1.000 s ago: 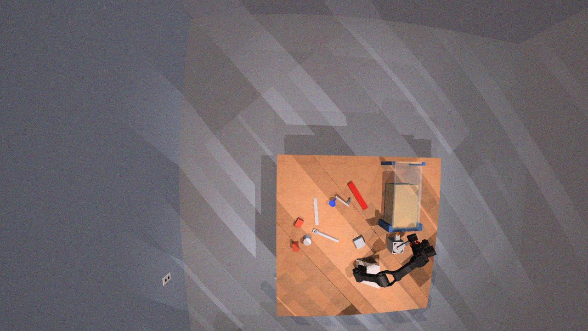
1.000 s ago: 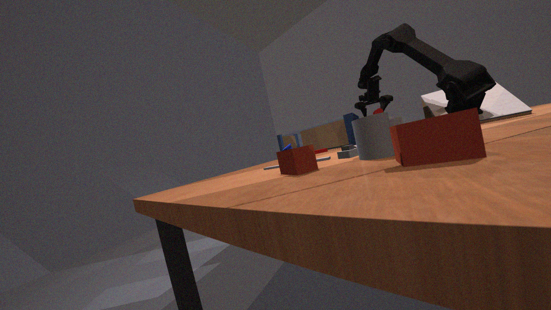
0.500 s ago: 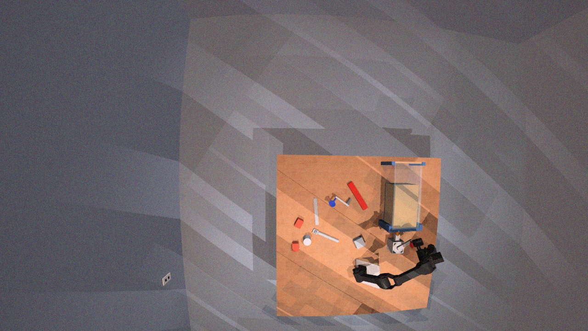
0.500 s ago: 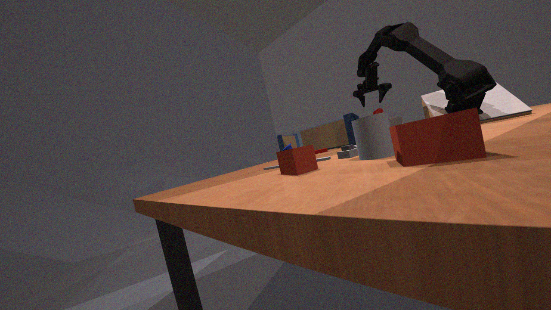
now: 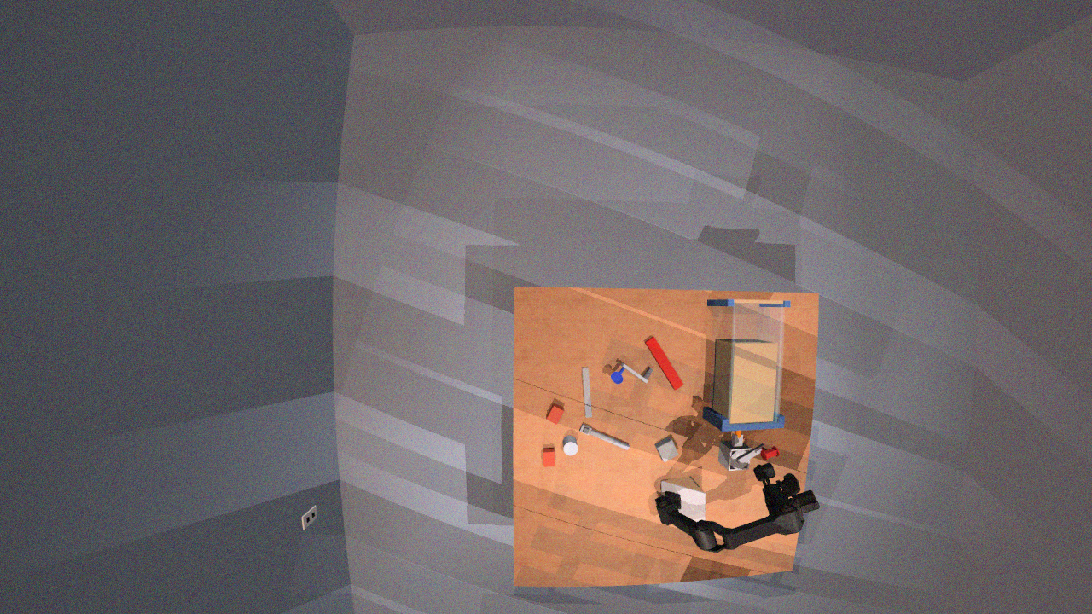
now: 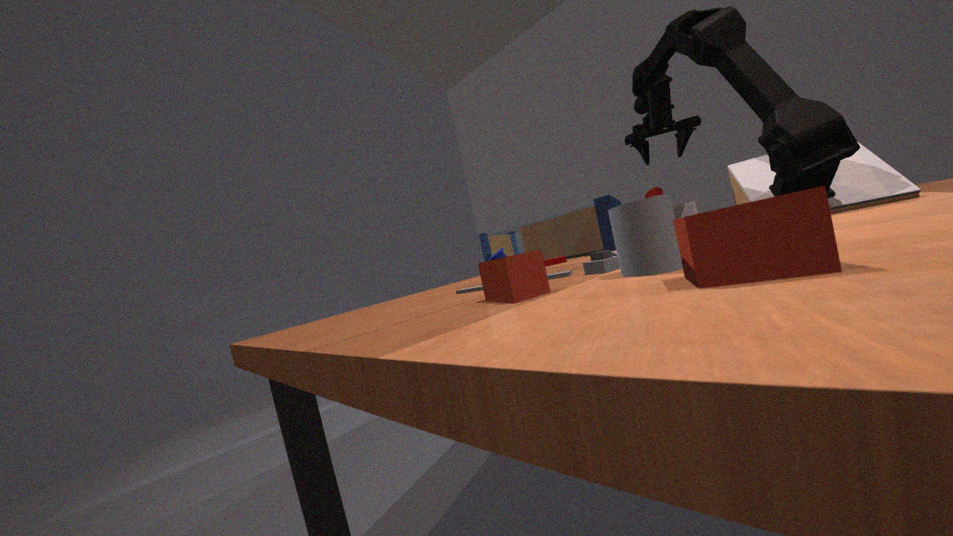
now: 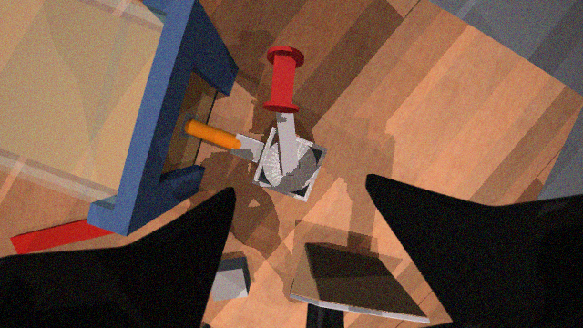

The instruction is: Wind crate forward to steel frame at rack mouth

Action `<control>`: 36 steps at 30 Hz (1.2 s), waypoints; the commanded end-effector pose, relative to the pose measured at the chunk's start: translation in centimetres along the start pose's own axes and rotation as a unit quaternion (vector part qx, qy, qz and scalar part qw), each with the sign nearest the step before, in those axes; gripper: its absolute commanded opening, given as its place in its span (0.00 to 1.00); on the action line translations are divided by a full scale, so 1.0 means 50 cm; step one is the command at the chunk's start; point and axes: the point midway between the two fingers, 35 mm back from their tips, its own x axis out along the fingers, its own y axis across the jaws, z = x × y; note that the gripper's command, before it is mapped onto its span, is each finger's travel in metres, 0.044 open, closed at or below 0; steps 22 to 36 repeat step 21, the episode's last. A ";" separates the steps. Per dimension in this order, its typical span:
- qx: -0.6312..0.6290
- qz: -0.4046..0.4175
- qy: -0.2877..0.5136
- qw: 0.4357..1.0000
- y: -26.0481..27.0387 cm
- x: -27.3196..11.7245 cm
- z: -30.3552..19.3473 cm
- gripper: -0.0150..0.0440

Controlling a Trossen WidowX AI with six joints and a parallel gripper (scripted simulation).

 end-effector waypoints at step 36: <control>0.008 0.010 0.060 0.998 -0.031 -0.038 -0.102 1.00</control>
